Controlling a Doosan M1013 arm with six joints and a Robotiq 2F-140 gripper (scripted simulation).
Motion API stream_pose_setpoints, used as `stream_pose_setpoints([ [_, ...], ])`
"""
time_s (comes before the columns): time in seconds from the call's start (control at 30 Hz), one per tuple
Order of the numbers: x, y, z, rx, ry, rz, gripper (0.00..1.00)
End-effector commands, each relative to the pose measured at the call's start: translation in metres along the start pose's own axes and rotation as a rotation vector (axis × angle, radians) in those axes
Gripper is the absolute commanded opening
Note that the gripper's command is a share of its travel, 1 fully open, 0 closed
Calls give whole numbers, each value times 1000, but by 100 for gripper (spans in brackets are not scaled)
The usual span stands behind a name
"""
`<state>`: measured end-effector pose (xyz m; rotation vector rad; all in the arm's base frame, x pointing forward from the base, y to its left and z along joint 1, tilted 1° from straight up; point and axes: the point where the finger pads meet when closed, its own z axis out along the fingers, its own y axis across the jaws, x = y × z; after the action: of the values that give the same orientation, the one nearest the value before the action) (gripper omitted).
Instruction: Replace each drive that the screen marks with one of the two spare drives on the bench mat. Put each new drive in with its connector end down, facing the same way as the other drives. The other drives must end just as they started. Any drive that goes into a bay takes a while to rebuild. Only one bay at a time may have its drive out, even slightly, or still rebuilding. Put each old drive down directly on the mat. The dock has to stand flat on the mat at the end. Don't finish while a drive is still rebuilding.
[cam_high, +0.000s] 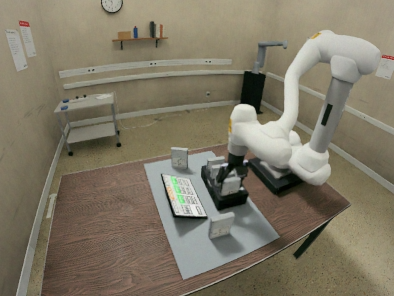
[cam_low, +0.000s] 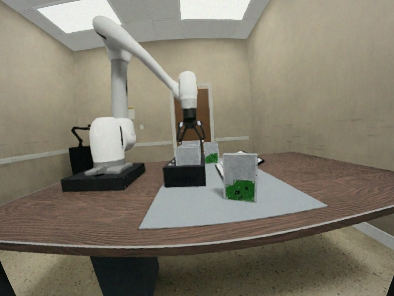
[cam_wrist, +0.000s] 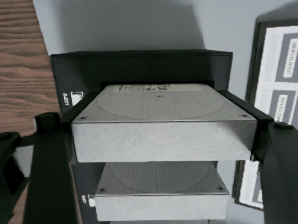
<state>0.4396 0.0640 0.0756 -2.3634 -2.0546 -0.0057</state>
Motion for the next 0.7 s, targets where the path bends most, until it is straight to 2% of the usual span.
stream_pose_setpoints([
  [0.0,0,0,-1,-1,1,0,10],
  [0.67,0,0,-19,-1,1,0,10],
])
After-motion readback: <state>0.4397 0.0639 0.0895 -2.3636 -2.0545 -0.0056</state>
